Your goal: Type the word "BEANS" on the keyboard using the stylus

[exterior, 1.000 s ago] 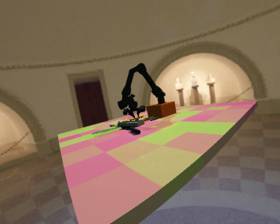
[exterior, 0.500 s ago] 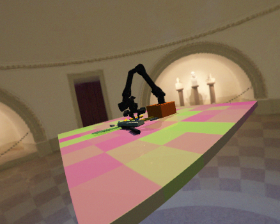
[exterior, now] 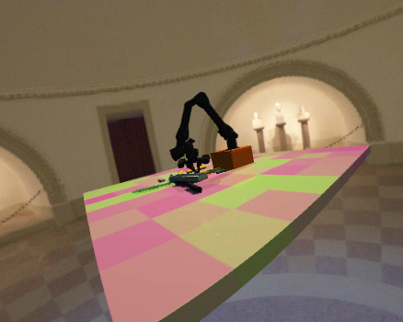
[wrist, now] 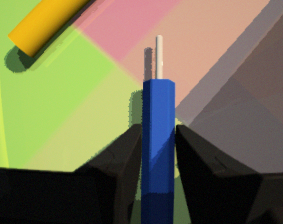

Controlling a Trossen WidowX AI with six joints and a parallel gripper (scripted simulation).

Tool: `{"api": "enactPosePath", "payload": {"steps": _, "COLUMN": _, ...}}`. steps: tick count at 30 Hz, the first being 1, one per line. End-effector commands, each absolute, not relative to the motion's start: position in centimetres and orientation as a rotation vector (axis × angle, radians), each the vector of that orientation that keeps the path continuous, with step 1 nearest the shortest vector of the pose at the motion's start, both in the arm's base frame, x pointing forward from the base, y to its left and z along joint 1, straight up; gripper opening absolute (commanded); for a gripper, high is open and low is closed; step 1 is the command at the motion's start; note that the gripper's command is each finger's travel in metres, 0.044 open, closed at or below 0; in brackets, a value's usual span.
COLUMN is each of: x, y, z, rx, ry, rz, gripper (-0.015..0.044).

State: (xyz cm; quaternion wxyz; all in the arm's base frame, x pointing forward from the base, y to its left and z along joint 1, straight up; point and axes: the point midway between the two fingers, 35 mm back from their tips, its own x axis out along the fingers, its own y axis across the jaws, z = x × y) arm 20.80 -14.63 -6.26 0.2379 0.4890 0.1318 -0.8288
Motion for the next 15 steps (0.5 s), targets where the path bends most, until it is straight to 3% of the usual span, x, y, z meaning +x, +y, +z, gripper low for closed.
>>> {"api": "enactPosePath", "payload": {"steps": 1, "x": 20.8, "y": -14.6, "z": -6.3, "rx": 1.341, "ry": 0.363, "rz": -2.272, "gripper": 0.0000}}
{"api": "enactPosePath", "payload": {"steps": 15, "x": 20.7, "y": -14.6, "z": -1.2, "rx": 1.340, "ry": 0.361, "rz": -2.271, "gripper": 0.0000}}
